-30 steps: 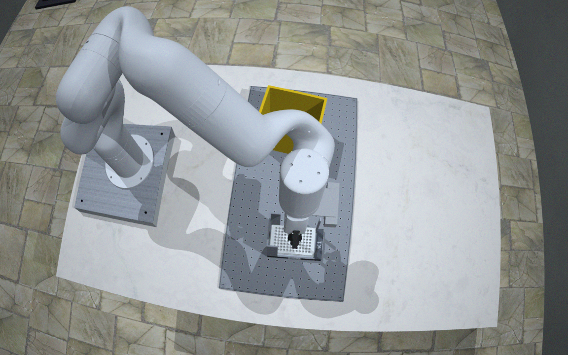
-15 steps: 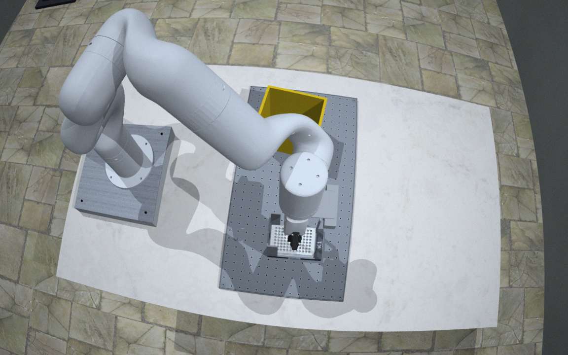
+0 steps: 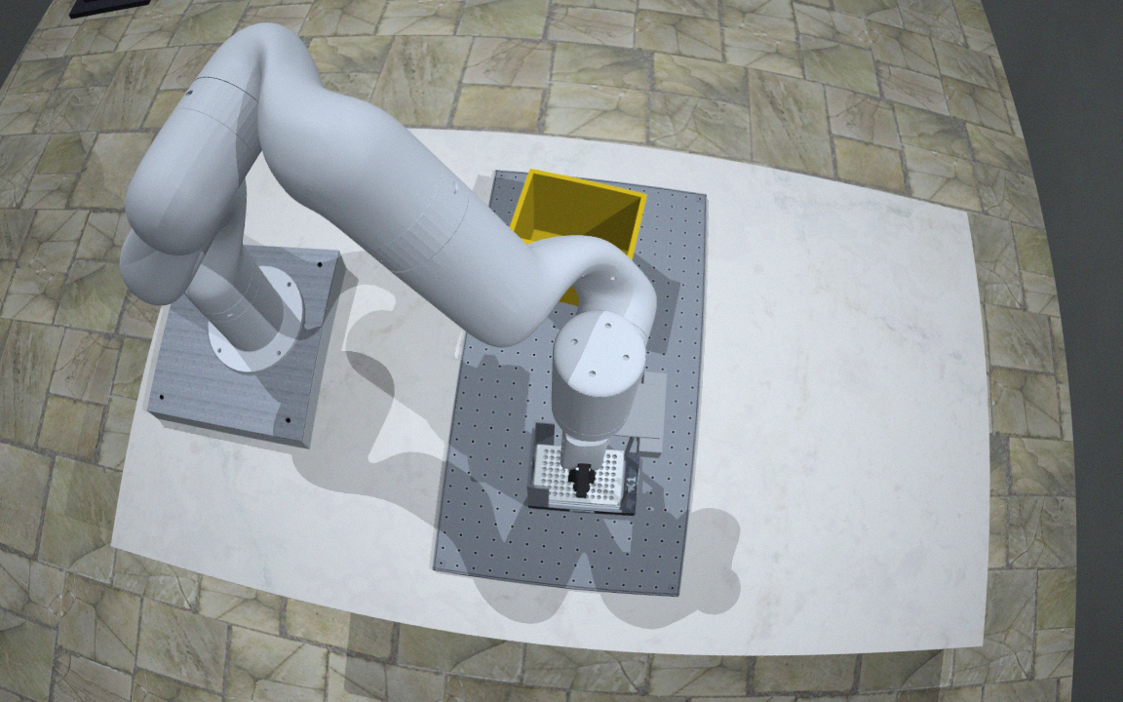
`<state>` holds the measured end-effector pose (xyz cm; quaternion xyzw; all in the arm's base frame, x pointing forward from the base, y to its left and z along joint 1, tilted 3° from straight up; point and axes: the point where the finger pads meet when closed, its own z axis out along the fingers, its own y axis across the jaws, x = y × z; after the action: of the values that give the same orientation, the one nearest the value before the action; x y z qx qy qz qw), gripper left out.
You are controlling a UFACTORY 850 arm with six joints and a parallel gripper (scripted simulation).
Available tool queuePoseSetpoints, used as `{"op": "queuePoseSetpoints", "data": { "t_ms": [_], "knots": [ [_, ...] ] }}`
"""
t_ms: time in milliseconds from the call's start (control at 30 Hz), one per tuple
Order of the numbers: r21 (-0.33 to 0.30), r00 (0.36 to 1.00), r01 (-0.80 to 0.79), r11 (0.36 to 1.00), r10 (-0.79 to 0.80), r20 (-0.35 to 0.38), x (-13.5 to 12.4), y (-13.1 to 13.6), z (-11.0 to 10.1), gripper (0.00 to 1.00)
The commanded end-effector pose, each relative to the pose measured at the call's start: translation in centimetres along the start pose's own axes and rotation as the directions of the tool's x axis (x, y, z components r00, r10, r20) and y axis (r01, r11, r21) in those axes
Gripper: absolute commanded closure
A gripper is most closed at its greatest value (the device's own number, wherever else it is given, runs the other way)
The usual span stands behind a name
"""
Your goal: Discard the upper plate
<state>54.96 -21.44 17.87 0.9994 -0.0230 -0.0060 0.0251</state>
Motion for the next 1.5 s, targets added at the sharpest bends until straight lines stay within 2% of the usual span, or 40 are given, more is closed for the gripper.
{"op": "queuePoseSetpoints", "data": {
  "t_ms": [0,1467],
  "knots": [
    [-0.001,1.0,0.0,1.0,0.0,-0.002,0.1,0.0,0.8,0.0],
    [-0.001,1.0,0.0,1.0,0.0,-0.002,0.1,0.0,7.2,0.0]
  ]
}}
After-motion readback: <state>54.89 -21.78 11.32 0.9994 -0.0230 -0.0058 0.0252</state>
